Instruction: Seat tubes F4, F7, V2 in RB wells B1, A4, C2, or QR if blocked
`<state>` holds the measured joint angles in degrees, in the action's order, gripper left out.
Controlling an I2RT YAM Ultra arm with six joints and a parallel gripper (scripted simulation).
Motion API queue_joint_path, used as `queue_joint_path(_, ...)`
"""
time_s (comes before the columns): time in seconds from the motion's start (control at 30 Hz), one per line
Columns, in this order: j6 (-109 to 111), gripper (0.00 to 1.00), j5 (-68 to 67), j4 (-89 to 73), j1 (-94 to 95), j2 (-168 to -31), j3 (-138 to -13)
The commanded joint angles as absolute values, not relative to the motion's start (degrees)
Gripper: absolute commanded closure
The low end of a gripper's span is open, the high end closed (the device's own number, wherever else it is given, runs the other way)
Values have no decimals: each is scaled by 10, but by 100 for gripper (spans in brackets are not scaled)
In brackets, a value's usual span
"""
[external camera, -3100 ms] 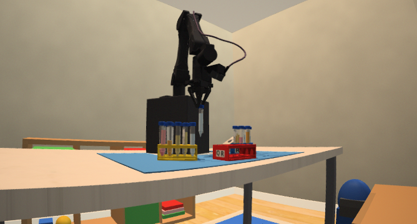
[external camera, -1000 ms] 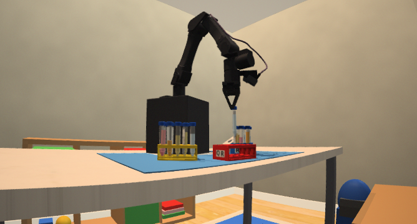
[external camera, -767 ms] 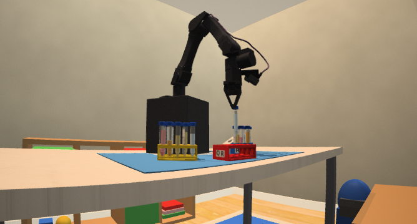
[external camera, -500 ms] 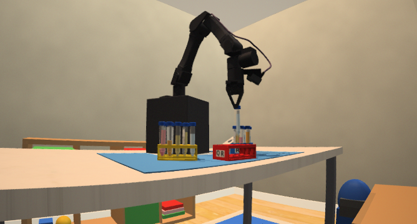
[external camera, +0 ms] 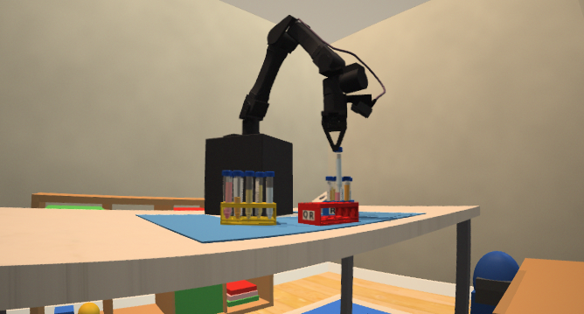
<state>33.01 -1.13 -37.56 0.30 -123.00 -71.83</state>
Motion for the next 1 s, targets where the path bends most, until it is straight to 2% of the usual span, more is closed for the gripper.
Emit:
queue_joint_path(0.0, 337, 100, -11, -395, -5, -1243, -744)
queue_joint_path(0.4, 342, 100, -11, -416, -10, -1271, -794)
queue_joint_path(0.97, 337, 100, -11, -411, -4, -1263, -785)
